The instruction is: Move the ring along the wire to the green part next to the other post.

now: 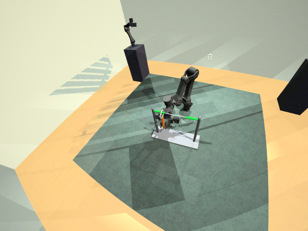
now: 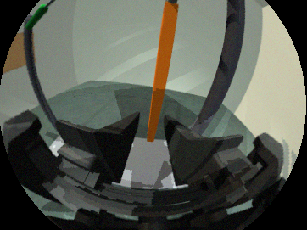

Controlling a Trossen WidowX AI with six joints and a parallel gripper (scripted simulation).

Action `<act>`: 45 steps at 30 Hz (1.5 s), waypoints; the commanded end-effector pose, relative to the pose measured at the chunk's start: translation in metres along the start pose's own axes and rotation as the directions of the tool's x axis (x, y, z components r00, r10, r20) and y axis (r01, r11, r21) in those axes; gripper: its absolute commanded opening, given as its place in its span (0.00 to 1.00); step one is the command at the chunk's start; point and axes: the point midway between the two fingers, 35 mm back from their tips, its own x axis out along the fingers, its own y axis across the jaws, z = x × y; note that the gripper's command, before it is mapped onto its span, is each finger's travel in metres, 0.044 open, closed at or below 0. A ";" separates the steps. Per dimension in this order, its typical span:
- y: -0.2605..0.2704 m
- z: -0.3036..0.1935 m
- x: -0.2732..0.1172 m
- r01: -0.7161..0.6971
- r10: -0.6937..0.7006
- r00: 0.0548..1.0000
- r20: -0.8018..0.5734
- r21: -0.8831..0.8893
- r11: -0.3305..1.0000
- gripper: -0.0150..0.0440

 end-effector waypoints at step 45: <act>0.002 0.011 0.007 -0.003 0.003 1.000 0.004 -0.005 1.000 0.00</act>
